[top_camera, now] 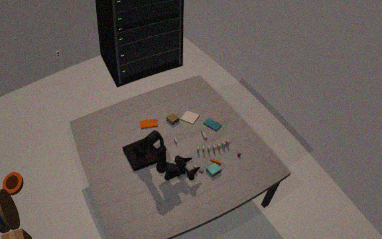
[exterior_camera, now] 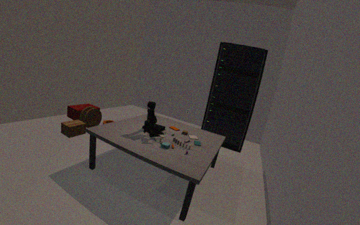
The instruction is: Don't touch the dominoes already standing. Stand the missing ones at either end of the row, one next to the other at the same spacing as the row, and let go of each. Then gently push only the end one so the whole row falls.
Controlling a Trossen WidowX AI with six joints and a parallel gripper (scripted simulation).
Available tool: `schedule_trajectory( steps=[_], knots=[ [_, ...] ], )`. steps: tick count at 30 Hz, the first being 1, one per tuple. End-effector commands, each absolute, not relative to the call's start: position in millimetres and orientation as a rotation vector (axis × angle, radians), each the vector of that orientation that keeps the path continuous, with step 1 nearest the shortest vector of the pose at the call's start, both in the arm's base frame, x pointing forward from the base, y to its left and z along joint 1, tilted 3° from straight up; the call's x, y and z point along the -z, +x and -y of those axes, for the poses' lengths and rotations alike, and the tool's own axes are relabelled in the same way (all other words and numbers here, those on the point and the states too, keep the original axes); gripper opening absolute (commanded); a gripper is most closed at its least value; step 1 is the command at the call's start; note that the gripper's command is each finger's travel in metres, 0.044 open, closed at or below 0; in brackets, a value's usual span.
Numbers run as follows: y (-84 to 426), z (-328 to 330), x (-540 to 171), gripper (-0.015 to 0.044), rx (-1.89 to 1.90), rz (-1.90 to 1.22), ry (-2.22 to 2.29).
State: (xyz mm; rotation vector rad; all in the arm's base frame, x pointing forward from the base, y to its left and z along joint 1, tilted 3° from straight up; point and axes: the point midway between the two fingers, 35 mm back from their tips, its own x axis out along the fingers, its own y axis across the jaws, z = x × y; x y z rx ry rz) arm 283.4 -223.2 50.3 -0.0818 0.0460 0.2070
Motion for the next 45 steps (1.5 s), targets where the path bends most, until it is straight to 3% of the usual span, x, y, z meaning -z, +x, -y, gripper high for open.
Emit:
schedule_trajectory(
  steps=[1,7,13,23,45],
  knots=[
    [283,221,-64,0.044,-0.204,-0.049,-0.075],
    [307,245,-60,0.044,-0.137,-0.117,-0.01],
    [355,286,-50,0.044,0.016,-0.368,0.097],
    [375,300,-64,0.044,0.155,-0.787,0.039],
    [331,228,-94,0.044,-0.052,-1.463,-0.152]
  ],
)
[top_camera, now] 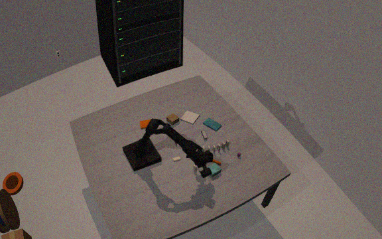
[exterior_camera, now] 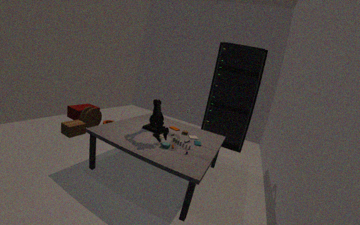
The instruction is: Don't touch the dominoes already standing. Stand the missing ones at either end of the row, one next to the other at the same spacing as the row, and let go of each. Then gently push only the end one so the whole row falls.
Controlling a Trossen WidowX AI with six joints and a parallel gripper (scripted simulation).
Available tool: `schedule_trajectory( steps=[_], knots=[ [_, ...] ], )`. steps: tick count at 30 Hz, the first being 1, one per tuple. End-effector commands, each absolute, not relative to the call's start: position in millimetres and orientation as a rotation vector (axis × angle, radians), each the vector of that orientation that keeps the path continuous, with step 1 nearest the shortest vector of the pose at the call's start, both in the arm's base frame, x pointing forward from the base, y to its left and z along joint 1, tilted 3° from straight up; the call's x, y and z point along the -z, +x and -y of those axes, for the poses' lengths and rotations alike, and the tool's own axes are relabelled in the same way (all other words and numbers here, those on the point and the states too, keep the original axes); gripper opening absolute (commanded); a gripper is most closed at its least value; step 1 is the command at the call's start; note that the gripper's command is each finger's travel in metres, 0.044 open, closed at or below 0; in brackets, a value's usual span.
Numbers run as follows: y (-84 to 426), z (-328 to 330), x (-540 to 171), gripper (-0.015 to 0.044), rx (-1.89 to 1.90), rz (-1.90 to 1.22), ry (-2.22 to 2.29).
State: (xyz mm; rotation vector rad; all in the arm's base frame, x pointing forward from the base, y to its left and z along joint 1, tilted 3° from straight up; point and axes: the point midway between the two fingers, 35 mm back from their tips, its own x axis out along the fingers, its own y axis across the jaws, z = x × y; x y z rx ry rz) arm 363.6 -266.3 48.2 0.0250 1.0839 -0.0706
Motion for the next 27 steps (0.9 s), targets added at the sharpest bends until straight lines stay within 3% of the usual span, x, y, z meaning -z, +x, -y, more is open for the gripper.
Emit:
schedule_trajectory(
  steps=[1,19,27],
  knots=[
    [328,225,-96,0.044,-0.064,-1.485,-0.16],
    [315,214,-105,0.044,-0.119,-1.581,-0.198],
    [314,217,-47,0.044,-0.119,-1.582,-0.198]
  ],
)
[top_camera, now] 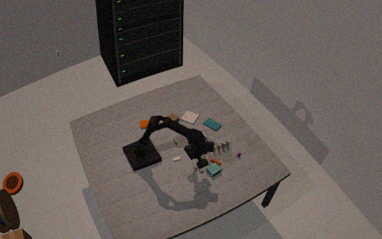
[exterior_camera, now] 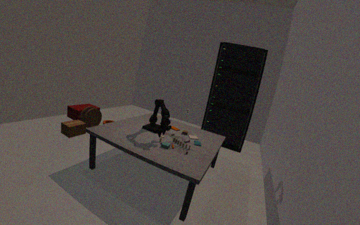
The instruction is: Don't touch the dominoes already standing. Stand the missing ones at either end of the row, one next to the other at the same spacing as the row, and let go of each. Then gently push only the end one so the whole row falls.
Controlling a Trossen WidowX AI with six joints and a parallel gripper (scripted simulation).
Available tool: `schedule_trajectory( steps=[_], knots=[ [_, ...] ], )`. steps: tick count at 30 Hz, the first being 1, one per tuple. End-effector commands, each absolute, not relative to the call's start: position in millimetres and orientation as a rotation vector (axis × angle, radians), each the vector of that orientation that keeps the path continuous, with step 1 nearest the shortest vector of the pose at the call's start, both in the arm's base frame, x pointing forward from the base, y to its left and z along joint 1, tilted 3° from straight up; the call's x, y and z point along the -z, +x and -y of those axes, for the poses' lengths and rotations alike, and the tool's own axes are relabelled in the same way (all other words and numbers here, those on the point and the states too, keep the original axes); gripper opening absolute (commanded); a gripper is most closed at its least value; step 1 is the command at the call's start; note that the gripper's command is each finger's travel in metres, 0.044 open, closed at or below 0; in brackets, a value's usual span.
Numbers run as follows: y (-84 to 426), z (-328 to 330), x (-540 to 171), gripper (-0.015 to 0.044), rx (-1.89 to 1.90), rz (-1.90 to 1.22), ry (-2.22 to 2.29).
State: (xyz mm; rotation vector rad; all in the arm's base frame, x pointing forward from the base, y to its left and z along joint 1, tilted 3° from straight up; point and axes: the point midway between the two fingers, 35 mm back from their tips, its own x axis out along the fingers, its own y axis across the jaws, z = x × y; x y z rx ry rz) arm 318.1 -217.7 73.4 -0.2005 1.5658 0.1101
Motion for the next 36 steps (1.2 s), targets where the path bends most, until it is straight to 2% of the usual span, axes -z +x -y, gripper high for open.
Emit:
schedule_trajectory(
  steps=[1,16,29,36],
  knots=[
    [314,217,-43,0.044,-0.119,-1.582,-0.198],
    [314,218,-27,0.044,-0.119,-1.582,-0.198],
    [314,218,-27,0.0107,-0.119,-1.582,-0.198],
    [314,218,-27,0.0107,-0.119,-1.582,-0.198]
  ],
)
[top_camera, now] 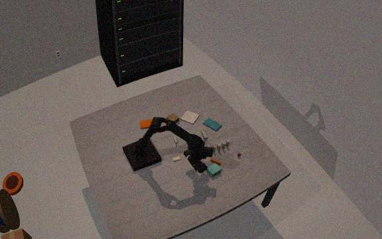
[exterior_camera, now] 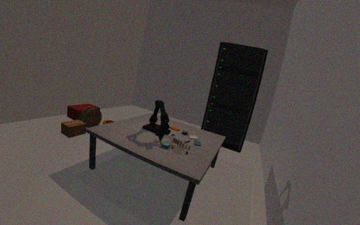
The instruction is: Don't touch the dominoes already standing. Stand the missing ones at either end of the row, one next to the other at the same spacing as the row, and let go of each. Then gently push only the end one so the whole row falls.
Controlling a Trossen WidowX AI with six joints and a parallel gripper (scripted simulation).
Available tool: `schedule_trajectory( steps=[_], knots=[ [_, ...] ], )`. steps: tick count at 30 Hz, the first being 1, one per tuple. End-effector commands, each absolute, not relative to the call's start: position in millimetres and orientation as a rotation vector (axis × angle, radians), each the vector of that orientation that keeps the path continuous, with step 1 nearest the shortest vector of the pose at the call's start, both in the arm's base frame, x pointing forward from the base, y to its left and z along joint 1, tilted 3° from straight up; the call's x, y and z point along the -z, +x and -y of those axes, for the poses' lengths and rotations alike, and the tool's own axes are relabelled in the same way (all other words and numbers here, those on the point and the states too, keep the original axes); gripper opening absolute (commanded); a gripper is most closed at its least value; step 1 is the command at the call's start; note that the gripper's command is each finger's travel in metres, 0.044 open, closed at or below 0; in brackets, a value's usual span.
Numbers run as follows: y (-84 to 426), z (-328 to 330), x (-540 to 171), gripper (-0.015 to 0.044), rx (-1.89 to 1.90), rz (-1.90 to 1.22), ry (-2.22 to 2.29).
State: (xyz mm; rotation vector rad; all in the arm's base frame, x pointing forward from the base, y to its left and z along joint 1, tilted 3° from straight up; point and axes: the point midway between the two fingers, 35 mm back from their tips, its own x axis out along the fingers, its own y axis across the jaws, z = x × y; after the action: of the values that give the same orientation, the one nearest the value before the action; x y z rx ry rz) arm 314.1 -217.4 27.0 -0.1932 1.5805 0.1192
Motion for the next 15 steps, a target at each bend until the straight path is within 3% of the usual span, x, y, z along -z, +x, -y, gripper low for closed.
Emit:
schedule_trajectory(
  steps=[1,15],
  knots=[
    [314,218,-27,0.0107,-0.119,-1.582,-0.198],
    [316,210,-163,0.0107,-0.12,-1.58,-0.193]
  ],
)
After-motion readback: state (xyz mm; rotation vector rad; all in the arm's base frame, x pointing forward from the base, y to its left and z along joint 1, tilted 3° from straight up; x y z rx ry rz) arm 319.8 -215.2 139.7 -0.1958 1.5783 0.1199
